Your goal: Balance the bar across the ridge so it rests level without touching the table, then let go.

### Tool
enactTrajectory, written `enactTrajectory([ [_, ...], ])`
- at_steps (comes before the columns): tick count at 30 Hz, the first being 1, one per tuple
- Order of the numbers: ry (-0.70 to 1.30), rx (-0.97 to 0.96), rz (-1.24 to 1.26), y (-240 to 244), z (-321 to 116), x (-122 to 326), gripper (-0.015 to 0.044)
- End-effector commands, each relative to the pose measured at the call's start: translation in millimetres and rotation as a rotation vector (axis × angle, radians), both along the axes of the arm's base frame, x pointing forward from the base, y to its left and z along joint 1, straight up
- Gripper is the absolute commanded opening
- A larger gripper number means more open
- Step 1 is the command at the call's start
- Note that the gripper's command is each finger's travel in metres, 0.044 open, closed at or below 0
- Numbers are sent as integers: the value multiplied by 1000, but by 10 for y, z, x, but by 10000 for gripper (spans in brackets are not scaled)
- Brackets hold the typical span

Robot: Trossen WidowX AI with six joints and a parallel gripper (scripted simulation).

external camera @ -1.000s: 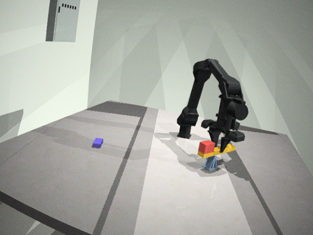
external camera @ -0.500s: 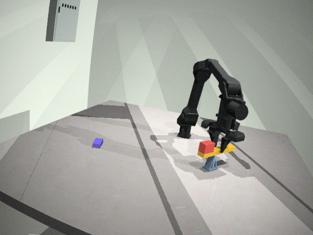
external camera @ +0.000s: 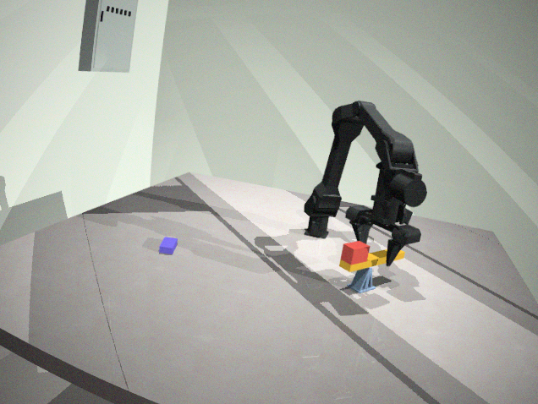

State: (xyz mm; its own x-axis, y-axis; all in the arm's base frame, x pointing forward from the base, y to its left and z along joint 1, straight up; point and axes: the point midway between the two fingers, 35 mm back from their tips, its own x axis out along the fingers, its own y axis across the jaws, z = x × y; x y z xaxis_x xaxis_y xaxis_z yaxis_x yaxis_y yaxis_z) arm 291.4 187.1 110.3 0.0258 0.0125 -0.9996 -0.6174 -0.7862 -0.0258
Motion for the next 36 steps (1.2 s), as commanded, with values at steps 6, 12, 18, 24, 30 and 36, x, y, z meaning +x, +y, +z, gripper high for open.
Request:
enactTrajectory([
  [6, -6, 4, 0, 18, 504, 28, 440],
  [12, -12, 7, 0, -19, 997, -30, 440],
  [18, -12, 7, 0, -19, 997, -30, 440],
  [24, -12, 7, 0, -19, 997, -30, 440],
  [30, -12, 7, 0, -19, 997, -30, 440],
  [36, -12, 7, 0, -19, 997, -30, 440],
])
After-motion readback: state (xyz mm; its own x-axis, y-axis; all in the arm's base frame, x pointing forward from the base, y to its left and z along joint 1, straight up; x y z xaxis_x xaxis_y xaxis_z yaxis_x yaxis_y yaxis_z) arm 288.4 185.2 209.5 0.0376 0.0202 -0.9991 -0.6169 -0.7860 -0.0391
